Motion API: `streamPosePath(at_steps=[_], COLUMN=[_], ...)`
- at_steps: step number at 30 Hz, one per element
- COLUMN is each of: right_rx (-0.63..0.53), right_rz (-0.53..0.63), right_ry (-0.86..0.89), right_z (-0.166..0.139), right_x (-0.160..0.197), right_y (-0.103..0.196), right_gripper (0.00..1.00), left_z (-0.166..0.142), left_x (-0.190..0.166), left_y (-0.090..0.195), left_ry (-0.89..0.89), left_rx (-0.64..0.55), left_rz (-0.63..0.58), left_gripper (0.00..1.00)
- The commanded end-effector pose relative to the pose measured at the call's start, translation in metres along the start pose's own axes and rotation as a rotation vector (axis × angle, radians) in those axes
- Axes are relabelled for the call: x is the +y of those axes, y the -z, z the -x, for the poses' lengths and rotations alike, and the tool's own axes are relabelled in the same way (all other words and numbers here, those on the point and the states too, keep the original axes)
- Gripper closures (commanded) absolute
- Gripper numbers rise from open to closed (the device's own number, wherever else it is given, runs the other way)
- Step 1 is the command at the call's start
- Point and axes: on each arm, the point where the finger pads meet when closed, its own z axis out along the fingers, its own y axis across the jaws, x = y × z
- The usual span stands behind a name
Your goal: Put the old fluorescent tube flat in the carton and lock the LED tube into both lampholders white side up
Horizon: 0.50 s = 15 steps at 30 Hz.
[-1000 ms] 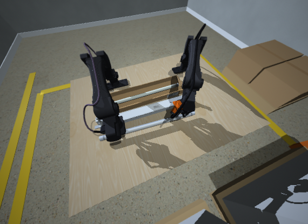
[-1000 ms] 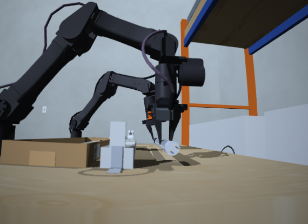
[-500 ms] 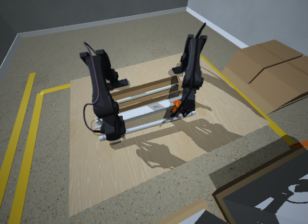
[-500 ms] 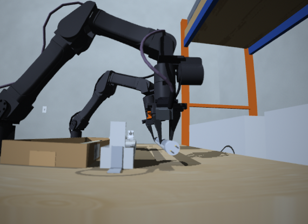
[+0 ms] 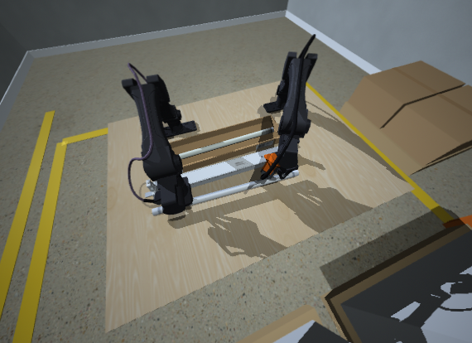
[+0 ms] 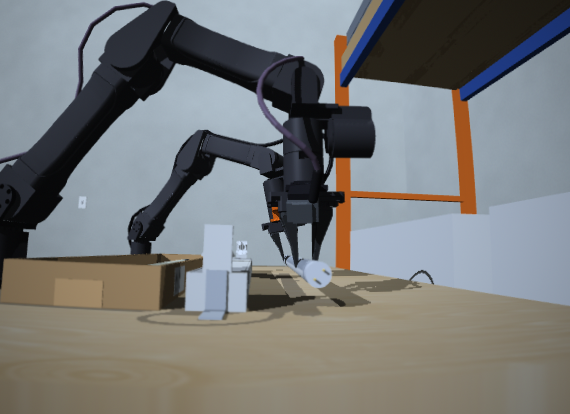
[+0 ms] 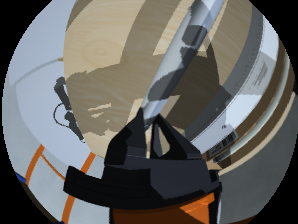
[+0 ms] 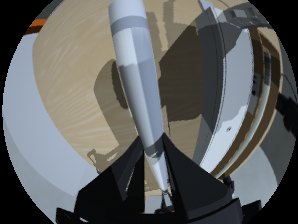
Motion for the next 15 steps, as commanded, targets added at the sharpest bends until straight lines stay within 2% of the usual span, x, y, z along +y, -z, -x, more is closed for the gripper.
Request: streamPosePath(at_steps=[1,3,5,15], right_rx=[-0.011,-0.011,-0.011,-0.011], right_rz=[0.038,0.038,0.027,0.065], right_ry=[0.0,0.0,0.0,0.002], right_z=[0.004,0.004,0.003,0.004], right_x=[0.004,0.004,-0.001,0.004], right_y=[0.015,0.015,0.006,0.008], right_gripper=[0.89,0.89,0.89,0.89], left_z=[0.006,0.006,0.001,0.006], left_x=[0.021,0.021,0.009,0.01], left_y=[0.029,0.029,0.017,0.019], left_ry=[0.022,0.022,0.014,0.007], left_rx=[-0.046,-0.046,-0.02,-0.024], left_rz=[0.084,0.084,0.055,0.087], left_gripper=[0.89,0.89,0.89,0.89])
